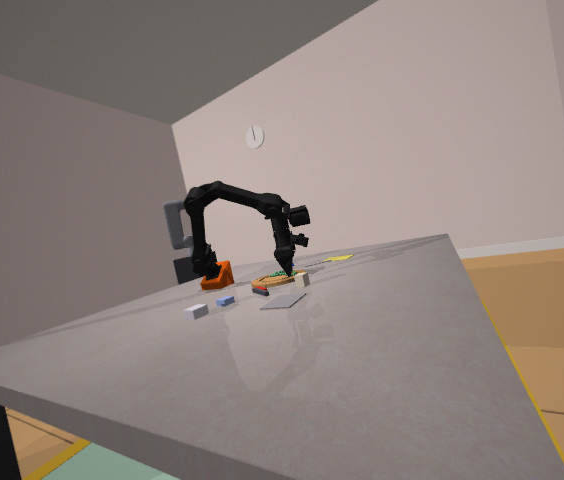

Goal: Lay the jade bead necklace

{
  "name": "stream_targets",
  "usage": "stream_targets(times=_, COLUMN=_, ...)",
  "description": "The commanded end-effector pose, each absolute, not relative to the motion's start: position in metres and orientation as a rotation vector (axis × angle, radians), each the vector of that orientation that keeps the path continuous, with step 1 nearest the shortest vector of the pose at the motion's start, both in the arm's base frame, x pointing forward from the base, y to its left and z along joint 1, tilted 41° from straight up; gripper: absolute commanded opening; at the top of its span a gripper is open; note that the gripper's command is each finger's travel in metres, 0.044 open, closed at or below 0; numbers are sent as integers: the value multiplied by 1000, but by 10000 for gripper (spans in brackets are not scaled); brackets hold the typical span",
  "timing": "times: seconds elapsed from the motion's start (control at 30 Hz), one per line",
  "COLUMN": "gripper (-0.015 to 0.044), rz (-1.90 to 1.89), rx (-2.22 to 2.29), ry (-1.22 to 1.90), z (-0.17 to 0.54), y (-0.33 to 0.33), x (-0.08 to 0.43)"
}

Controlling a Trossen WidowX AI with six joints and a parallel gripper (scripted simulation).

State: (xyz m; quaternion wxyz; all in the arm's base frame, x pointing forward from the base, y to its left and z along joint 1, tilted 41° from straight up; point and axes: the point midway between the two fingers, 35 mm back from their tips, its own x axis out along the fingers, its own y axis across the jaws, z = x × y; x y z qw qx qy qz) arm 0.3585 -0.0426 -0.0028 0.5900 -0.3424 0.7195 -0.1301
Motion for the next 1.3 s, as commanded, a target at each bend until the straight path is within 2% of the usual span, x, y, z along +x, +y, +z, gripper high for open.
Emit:
stream_targets(times=0.0, gripper=440, rz=-309, rx=-796, ry=1667, z=-1, y=-42, x=360)
stream_targets(times=0.27, gripper=440, rz=-309, rx=-796, ry=1667, z=-1, y=-42, x=360)
stream_targets(times=0.5, gripper=256, rz=-604, rx=-508, ry=1545, z=19, y=-17, x=352)
stream_targets(times=0.67, gripper=125, rz=-614, rx=-498, ry=1541, z=19, y=-16, x=352)
stream_targets(times=1.27, gripper=120, rz=-615, rx=-494, ry=1533, z=7, y=-27, x=353)
